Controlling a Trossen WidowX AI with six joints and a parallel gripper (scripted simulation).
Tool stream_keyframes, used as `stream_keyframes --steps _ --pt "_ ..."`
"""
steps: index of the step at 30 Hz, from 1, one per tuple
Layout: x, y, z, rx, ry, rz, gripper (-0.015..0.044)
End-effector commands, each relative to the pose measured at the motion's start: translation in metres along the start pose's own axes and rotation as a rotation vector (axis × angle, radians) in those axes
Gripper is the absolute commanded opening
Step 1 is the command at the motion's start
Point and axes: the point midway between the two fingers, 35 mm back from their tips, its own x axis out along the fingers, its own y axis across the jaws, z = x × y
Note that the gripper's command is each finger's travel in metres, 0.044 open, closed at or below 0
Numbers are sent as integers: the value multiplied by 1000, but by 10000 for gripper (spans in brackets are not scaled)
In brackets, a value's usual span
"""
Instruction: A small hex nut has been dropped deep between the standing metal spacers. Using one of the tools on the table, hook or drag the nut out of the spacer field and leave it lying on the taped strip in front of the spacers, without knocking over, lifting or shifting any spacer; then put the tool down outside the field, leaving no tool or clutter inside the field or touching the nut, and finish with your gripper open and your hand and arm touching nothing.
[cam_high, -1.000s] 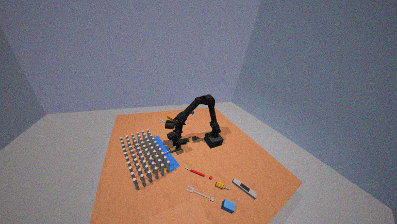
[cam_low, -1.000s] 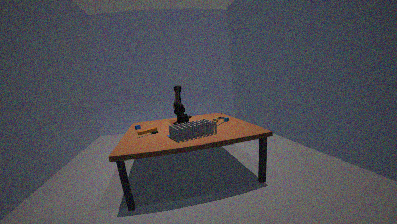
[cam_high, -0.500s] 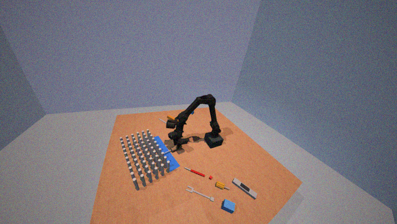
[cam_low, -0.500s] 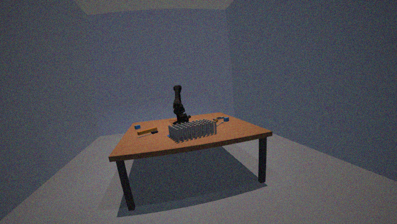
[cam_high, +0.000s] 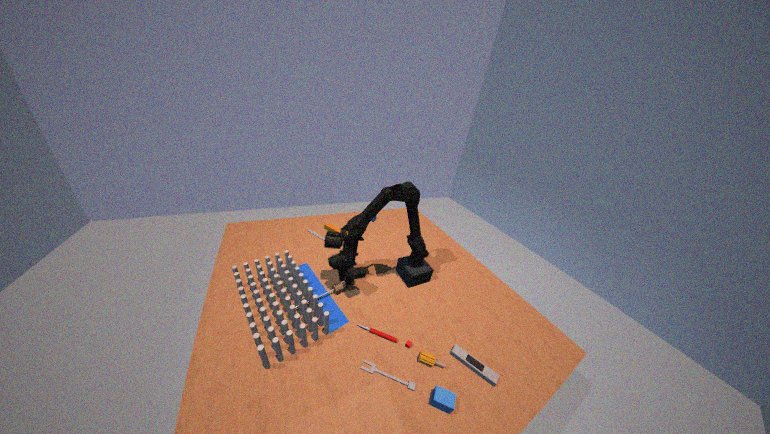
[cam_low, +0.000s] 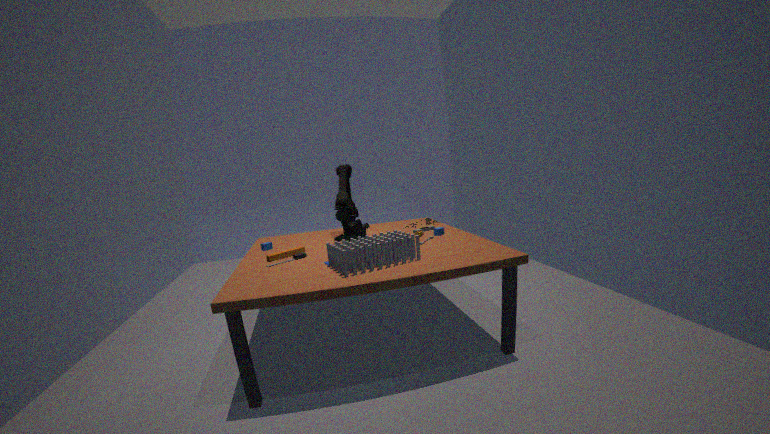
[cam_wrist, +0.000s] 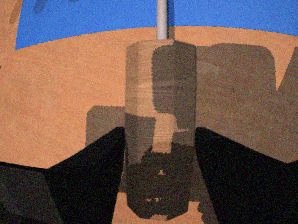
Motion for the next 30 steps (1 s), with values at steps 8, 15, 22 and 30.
stream_keyframes --steps 8,15,22,30 --pt "-2 2 -8 -3 -1 4 0" --pt "-3 2 -13 -3 -1 4 0" --pt "-5 2 -17 -4 -1 3 0" --pt "-6 2 -22 -4 0 3 0"
